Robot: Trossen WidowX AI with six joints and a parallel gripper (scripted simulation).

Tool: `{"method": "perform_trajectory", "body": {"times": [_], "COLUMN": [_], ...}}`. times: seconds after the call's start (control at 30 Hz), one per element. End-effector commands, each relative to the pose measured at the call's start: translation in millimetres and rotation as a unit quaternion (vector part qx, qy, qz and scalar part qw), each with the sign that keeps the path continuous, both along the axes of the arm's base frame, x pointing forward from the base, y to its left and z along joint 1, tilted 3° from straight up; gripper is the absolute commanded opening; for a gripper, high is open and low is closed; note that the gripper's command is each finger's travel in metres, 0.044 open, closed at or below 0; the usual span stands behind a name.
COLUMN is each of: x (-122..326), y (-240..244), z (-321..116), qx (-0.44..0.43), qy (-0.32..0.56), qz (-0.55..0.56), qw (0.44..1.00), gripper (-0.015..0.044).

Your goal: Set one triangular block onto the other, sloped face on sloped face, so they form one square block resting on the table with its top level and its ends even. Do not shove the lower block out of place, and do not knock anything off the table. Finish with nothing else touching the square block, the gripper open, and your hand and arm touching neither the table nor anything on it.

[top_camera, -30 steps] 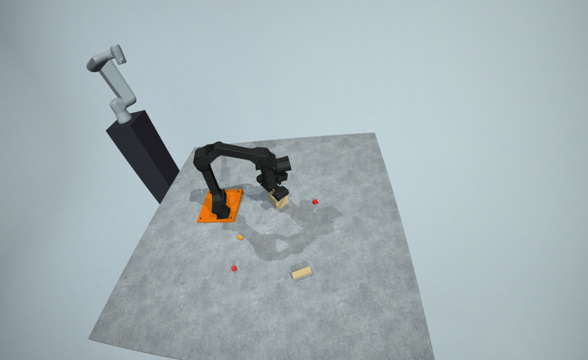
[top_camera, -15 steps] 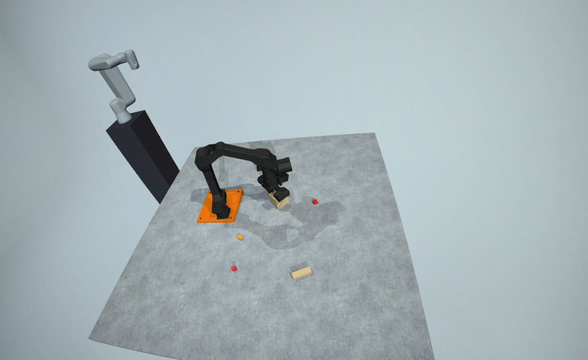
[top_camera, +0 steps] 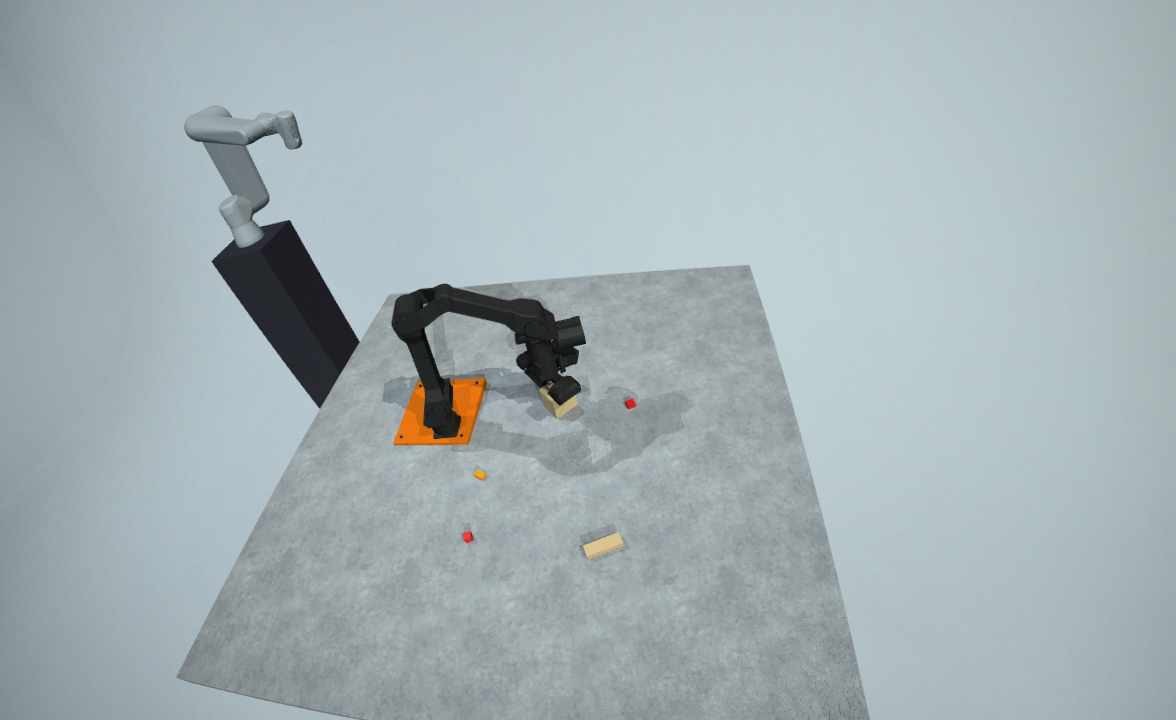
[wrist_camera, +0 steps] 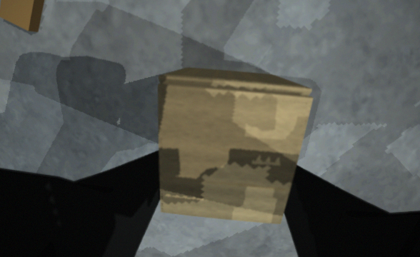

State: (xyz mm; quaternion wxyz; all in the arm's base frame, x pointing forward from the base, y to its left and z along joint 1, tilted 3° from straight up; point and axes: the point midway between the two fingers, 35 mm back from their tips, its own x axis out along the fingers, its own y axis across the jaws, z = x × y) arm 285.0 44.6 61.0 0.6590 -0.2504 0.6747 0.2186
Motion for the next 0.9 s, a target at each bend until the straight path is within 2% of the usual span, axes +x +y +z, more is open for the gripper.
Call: {"method": "perform_trajectory", "body": {"times": [0.0,0.87], "x": [0.4,0.4], "y": [0.8,0.6], "z": [-0.4,-1.9], "qx": [0.002,0.001], "qy": [-0.001,0.0], "qz": [-0.003,-0.001], "qw": [1.0,1.0], "gripper": [0.0,0.0]}}
